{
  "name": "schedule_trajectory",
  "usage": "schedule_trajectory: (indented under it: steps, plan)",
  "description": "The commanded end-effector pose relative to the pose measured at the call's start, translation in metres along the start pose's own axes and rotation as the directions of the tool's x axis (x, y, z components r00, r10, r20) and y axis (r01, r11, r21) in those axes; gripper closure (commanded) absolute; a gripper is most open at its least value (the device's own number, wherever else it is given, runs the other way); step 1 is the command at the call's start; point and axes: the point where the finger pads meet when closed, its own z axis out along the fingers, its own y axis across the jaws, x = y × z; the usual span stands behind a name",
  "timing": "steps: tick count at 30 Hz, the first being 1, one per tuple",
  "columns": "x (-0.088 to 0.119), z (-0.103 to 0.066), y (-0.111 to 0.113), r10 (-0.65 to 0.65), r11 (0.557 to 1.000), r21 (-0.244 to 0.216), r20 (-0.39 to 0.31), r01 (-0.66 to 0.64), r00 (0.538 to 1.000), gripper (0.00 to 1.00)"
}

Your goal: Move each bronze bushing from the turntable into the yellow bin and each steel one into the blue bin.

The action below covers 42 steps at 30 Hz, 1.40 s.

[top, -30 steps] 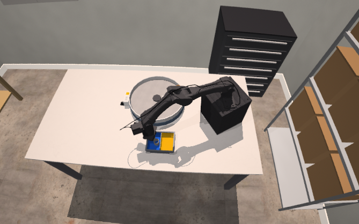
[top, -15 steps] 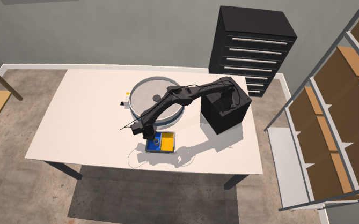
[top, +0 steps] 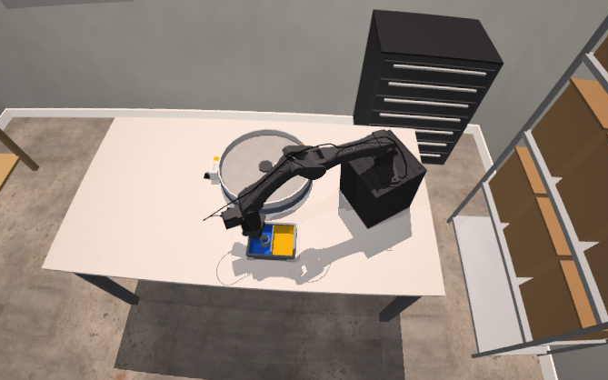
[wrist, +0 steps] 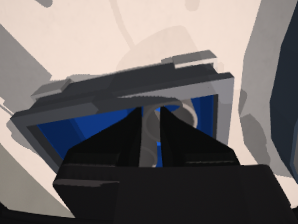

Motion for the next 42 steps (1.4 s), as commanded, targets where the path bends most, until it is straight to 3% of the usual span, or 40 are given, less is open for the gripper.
schedule_trajectory:
  steps: [1,16,24,26,36,42]
  plan:
    - [-0.013,-0.017,0.003,0.009,1.0,-0.017,0.031,-0.008,0.999,0.85]
    - [-0.006,-0.019,-0.003,0.009,1.0,-0.001,0.008,-0.009,1.0,0.85]
    - [-0.005,-0.047,-0.005,0.01,1.0,0.001,0.005,-0.01,1.0,0.85]
    - [-0.005,-0.047,-0.005,0.01,1.0,0.001,0.005,-0.01,1.0,0.85]
    - [-0.004,-0.092,-0.005,0.007,1.0,0.001,0.005,-0.007,1.0,0.85]
    - [-0.004,-0.102,-0.005,0.007,1.0,-0.001,0.007,-0.007,1.0,0.85]
